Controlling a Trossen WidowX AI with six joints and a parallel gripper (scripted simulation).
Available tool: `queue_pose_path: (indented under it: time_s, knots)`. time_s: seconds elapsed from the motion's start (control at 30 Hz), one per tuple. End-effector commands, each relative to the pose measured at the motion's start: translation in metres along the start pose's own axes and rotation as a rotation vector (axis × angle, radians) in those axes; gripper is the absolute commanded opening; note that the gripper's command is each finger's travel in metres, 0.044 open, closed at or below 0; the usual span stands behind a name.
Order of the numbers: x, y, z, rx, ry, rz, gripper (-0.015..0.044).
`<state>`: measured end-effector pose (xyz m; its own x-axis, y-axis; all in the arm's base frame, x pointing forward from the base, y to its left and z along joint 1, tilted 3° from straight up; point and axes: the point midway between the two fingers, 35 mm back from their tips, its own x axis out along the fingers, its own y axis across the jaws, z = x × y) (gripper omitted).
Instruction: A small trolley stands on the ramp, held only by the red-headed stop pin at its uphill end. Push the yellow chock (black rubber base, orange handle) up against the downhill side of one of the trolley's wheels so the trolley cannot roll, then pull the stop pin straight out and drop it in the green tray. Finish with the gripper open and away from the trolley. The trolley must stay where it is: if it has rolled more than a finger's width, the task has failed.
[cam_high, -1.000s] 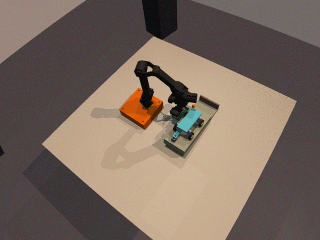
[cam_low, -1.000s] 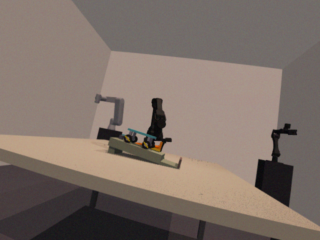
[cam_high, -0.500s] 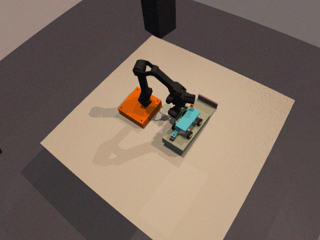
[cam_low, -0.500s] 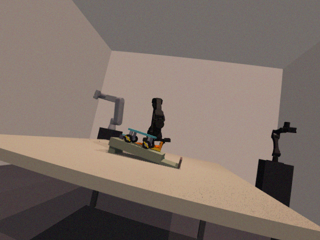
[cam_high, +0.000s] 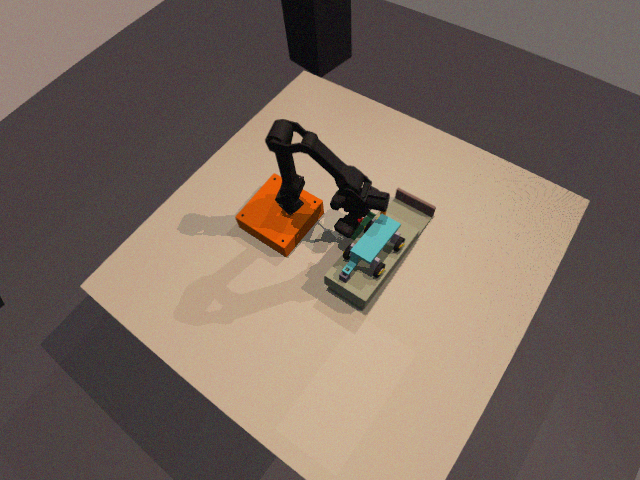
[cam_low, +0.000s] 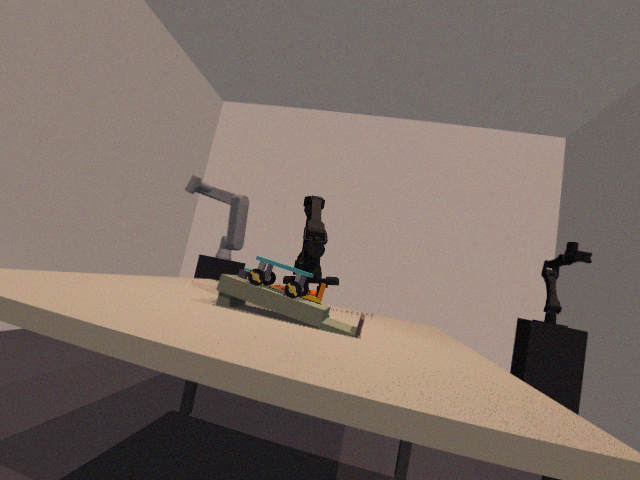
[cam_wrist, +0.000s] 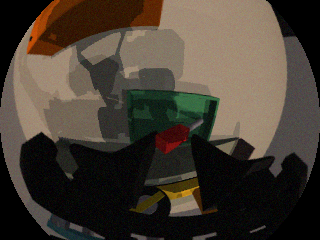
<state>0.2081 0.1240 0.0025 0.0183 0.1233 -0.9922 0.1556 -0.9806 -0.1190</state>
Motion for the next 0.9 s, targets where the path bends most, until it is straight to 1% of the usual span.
queue_pose_path:
  time_s: [0.0, 0.37, 0.53, 0.57, 0.73, 0.87]
  knots:
    - [0.002, 0.002, 0.002, -0.003, -0.006, -0.004, 0.019]
    - [0.005, 0.006, 0.002, -0.003, -0.006, -0.004, 0.019]
    - [0.003, 0.005, 0.0, 0.0, 0.001, 0.0, 0.0321]
    - [0.003, 0.005, 0.0, 0.0, 0.001, 0.0, 0.034]
    - [0.002, 0.005, 0.0, 0.0, 0.0, 0.0, 0.034]
    - [-0.013, 0.003, 0.002, -0.002, -0.004, -0.003, 0.034]
